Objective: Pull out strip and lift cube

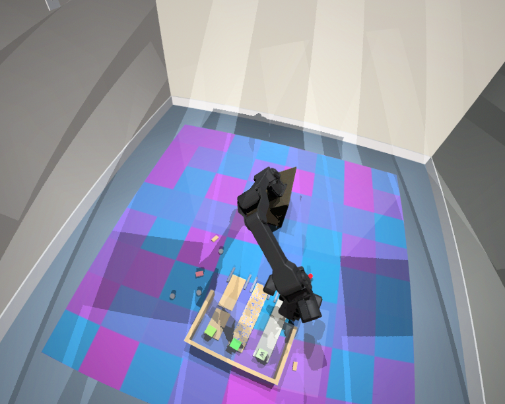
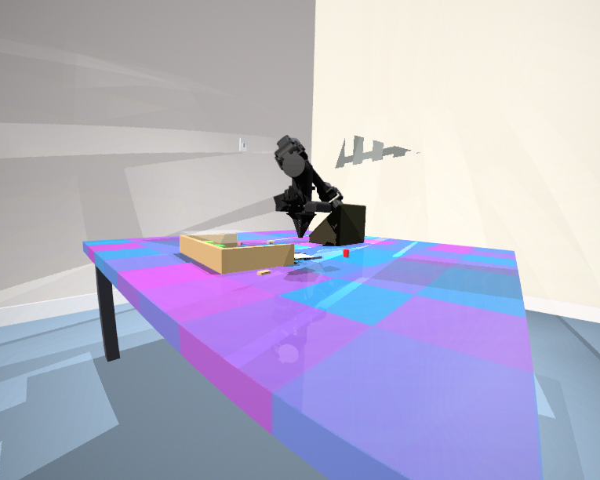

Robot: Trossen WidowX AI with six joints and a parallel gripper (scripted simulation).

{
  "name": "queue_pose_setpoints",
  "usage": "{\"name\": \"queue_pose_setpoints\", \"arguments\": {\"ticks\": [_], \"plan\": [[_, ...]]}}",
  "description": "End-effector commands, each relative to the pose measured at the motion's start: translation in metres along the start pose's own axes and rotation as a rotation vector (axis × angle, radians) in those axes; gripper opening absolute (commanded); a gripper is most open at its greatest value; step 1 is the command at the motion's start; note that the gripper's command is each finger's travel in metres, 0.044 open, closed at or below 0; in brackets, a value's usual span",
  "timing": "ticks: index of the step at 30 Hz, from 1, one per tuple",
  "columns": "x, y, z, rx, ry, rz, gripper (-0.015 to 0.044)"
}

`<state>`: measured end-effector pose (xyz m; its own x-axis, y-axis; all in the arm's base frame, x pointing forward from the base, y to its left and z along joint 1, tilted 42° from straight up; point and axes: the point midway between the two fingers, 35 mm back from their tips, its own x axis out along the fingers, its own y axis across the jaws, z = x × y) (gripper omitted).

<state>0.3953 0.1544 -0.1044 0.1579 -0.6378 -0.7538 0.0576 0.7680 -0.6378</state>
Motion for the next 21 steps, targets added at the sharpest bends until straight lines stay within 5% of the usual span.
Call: {"name": "queue_pose_setpoints", "arguments": {"ticks": [1,21], "plan": [[0.012,-0.001,-0.003,-0.007,0.007,-0.009,0.0000],[0.044,-0.003,-0.005,-0.007,0.006,-0.011,0.0000]]}}
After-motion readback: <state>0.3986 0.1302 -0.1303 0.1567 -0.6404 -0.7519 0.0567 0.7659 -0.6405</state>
